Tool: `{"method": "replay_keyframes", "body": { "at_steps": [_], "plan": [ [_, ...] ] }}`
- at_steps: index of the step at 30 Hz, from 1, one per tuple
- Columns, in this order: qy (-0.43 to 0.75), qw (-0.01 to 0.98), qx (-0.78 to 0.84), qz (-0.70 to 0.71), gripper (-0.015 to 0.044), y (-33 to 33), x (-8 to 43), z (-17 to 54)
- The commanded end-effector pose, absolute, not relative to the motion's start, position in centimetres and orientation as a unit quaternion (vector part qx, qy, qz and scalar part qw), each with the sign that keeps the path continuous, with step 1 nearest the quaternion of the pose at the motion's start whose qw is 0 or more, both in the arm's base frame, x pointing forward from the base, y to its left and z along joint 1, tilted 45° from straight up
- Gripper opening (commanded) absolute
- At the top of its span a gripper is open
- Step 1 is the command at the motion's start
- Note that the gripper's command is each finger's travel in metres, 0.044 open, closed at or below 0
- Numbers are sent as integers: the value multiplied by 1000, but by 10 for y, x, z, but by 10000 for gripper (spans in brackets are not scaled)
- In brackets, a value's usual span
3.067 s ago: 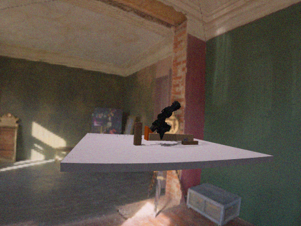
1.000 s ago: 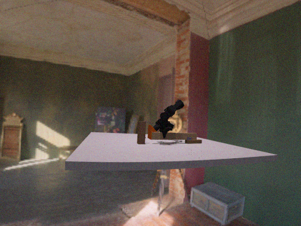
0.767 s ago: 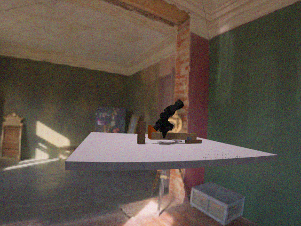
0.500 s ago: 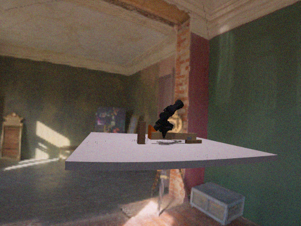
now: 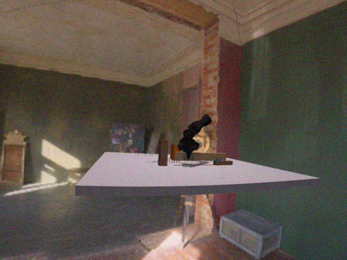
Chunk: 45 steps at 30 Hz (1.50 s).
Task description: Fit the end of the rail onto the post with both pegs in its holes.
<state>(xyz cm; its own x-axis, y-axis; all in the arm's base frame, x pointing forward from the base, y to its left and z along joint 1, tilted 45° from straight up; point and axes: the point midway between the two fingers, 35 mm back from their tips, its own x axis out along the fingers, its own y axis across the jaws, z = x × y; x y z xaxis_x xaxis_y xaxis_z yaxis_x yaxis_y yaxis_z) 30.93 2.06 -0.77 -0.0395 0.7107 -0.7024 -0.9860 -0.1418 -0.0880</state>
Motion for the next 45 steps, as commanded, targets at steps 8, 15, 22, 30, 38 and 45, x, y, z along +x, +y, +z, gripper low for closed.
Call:
{"method": "replay_keyframes", "body": {
  "at_steps": [8, 15, 22, 30, 38, 45],
  "plan": [
    [218, 620, -320, 683, 0, 15, 313, -9],
    [218, 620, -320, 683, 0, 13, 313, -10],
    [218, 620, -320, 683, 0, 11, 313, -11],
    [218, 620, -320, 683, 0, 10, 314, -13],
    [218, 620, -320, 683, 0, 9, 314, -15],
    [218, 620, -320, 683, 0, 7, 314, -16]
  ]
}}
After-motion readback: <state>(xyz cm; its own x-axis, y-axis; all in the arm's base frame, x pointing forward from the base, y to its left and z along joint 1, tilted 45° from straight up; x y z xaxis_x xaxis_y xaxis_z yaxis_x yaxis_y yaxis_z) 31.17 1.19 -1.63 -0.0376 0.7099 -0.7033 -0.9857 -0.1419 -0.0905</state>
